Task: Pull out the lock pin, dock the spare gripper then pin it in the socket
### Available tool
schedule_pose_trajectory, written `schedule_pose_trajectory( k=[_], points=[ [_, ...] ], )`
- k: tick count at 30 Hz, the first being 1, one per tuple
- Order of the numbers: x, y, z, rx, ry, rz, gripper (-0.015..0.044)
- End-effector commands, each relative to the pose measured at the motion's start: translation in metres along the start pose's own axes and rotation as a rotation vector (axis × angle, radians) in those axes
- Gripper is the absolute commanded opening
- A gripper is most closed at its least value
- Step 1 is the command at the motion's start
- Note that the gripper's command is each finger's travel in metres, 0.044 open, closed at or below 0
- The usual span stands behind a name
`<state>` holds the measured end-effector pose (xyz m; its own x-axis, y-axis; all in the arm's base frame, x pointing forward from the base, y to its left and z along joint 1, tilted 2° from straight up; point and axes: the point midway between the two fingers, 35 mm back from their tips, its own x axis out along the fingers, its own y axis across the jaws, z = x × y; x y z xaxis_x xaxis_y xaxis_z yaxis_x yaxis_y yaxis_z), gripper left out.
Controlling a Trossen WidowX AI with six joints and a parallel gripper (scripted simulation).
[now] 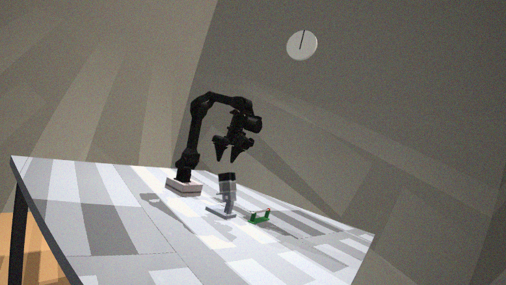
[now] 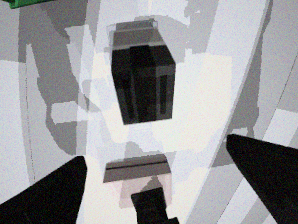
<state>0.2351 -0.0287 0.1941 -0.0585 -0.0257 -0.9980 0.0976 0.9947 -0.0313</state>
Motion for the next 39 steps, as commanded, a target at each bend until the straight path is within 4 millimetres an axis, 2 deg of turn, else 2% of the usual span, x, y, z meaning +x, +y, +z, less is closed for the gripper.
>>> schedule_pose_trajectory(
  k=[1,15,16,20,21,23,30,32,34,39],
  points=[
    [-0.009,0.0,-0.002,-0.001,-0.036,0.0,0.044],
    [-0.033,0.0,-0.006,-0.001,-0.143,0.0,0.044],
    [-0.026,0.0,-0.005,0.002,-0.115,0.0,0.044],
    [-0.026,0.0,-0.005,0.002,-0.115,0.0,0.044],
    [-0.026,0.001,-0.005,0.002,-0.115,0.0,0.0414],
    [-0.027,0.014,-0.002,0.002,-0.116,0.001,0.0361],
    [-0.029,0.094,0.0,0.0,-0.122,0.004,0.018],
    [-0.03,0.118,-0.004,0.001,-0.118,0.011,0.018],
    [-0.03,0.127,-0.006,0.002,-0.116,0.014,0.018],
    [-0.029,0.127,-0.004,-0.013,-0.116,0.011,0.018]
  ],
)
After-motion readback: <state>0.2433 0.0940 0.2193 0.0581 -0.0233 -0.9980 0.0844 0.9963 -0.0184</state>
